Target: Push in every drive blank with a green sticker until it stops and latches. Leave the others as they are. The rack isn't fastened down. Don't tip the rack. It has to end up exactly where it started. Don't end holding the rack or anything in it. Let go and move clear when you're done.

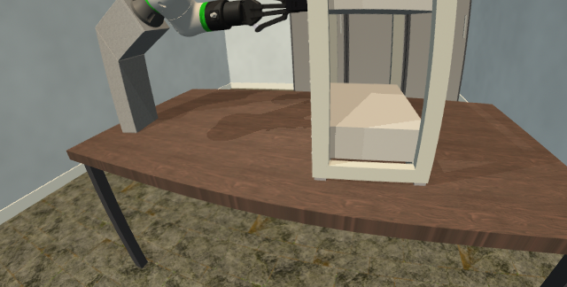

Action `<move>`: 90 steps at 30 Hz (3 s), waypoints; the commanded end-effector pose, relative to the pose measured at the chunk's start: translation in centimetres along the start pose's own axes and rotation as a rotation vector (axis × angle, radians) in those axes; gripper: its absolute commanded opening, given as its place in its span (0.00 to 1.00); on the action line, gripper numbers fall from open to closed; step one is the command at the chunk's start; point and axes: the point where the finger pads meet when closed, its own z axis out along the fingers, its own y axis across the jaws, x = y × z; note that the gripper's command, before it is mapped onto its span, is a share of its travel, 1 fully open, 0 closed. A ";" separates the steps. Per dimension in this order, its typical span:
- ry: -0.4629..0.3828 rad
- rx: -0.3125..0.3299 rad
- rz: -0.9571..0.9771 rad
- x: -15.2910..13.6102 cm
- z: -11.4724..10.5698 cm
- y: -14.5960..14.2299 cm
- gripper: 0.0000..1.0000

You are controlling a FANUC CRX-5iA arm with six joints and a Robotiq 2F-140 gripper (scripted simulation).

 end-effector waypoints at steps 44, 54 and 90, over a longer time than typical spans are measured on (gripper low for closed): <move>0.000 0.000 0.000 0.0 -0.9 0.0 0.00; 0.000 0.000 0.000 0.0 -6.3 0.0 0.00; 0.000 0.000 0.000 0.0 -8.2 0.0 0.00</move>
